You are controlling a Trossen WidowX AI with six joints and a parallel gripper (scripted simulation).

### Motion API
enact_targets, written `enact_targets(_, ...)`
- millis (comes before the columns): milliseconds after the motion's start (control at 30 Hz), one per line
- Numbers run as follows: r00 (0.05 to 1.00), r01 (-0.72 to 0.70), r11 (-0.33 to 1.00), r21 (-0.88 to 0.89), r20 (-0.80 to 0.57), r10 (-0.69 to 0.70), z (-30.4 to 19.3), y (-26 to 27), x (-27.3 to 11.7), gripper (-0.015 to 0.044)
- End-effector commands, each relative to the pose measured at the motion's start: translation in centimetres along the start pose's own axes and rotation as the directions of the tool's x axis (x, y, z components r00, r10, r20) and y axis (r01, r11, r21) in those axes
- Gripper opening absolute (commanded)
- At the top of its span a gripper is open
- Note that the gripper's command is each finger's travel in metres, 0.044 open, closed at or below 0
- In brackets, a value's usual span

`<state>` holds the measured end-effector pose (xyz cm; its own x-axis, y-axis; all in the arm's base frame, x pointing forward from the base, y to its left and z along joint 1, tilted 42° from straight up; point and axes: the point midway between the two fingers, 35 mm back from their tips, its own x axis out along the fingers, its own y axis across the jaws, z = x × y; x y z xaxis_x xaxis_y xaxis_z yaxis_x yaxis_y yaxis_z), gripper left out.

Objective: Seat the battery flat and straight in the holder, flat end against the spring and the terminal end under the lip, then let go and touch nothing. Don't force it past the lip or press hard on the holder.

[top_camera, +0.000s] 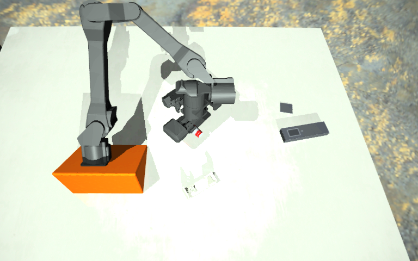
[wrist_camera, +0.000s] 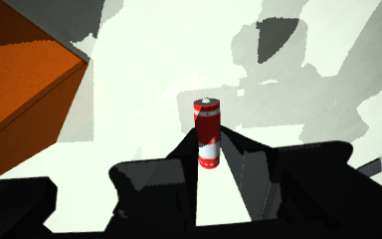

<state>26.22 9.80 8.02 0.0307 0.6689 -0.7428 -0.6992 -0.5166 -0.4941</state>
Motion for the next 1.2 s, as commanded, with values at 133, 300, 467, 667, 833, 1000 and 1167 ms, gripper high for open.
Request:
enact_targets(133, 1.0, -0.003, 0.968, 0.249, -0.005, 0.004, -2.0, 0.8, -0.8, 0.0072)
enact_targets(300, 0.999, 0.007, 0.846, 0.533, -0.031, 0.012, -5.0, 2.5, -1.3, 0.0072)
enact_targets(467, 0.999, 0.014, 0.611, 0.792, -0.03, 0.016, -7.5, 4.3, -1.9, 0.0072)
enact_targets(667, 1.0, 0.023, 0.231, 0.973, -0.027, 0.016, -10.3, 6.8, -2.5, 0.0072)
enact_targets(833, 1.0, 0.027, -0.107, 0.994, -0.026, 0.011, -12.2, 9.2, -2.9, 0.0072)
enact_targets(1000, 1.0, 0.028, -0.288, 0.957, -0.027, 0.006, -13.2, 10.4, -3.1, 0.0072)
enact_targets(1167, 0.999, 0.029, -0.288, 0.957, -0.031, -0.004, -13.2, 10.4, -2.9, 0.0072)
